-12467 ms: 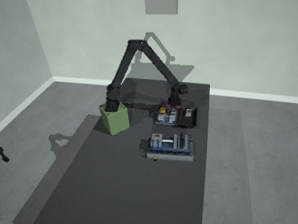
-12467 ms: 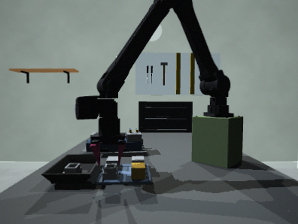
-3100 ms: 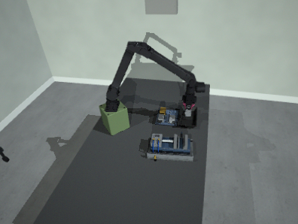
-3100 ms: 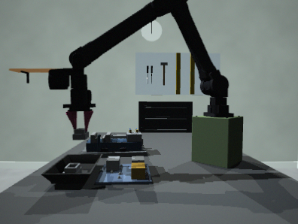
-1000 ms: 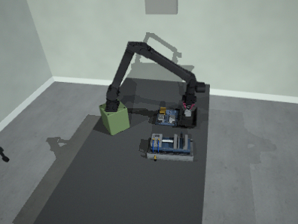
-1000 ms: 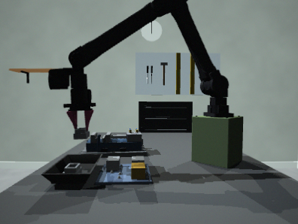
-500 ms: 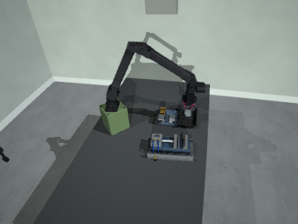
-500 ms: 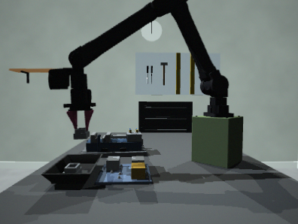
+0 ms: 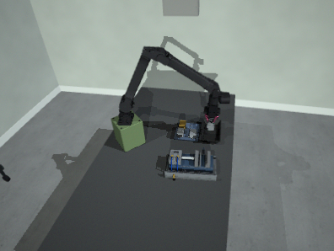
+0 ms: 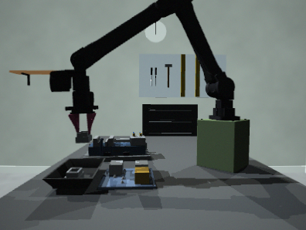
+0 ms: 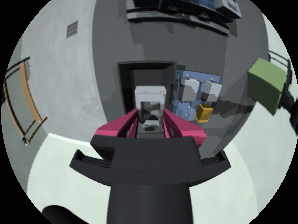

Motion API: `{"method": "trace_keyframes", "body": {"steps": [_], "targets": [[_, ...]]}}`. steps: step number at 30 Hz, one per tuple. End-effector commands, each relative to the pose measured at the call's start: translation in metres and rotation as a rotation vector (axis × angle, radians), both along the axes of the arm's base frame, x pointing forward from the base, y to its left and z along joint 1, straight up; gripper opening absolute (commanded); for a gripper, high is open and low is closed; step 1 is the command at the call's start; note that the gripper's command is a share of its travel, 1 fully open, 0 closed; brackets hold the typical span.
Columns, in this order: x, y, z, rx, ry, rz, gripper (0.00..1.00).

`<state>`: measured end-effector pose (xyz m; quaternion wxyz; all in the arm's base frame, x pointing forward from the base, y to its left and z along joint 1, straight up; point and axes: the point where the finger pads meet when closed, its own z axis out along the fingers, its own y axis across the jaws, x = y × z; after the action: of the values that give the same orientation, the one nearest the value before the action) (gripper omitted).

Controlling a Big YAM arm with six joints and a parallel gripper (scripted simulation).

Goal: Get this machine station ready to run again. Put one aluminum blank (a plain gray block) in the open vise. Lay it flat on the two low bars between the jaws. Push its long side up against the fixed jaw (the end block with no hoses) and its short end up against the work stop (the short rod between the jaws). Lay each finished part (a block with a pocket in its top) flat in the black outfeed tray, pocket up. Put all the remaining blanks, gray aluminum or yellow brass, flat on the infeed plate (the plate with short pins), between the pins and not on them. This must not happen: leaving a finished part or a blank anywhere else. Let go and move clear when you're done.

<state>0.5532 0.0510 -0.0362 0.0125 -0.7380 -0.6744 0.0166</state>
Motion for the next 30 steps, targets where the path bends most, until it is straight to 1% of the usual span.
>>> {"method": "trace_keyframes", "body": {"steps": [1,30], "targets": [[0.0336,0.0012,0.0491,0.012,-0.105,0.008,0.00],[0.0379,0.0030,0.0571,0.012,-0.104,0.010,0.00]]}}
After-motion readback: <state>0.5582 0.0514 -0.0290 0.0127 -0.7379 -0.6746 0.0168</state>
